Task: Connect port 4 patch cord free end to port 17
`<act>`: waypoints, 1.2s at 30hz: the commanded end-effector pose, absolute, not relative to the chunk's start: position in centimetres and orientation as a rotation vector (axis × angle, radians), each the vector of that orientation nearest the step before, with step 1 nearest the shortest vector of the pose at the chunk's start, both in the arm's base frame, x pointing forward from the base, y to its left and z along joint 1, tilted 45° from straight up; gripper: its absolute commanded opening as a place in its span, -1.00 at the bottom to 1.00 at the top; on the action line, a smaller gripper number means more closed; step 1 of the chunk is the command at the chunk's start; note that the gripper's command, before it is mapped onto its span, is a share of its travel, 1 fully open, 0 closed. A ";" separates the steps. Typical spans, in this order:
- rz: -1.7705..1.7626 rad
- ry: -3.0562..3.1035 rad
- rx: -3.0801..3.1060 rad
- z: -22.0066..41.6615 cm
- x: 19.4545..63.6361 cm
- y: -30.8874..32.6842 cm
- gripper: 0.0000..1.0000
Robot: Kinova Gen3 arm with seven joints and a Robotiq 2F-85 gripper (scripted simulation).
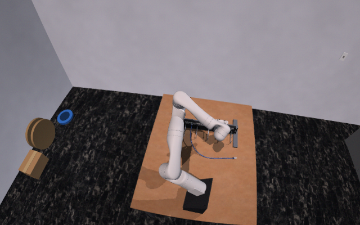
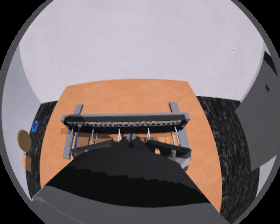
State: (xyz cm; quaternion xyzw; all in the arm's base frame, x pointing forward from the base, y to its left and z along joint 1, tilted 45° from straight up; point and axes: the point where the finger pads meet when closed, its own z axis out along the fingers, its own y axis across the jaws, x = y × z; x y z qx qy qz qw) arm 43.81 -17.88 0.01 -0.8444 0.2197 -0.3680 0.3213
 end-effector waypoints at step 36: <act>-0.993 0.579 -2.216 -2.3 40.1 -24.8 -1.00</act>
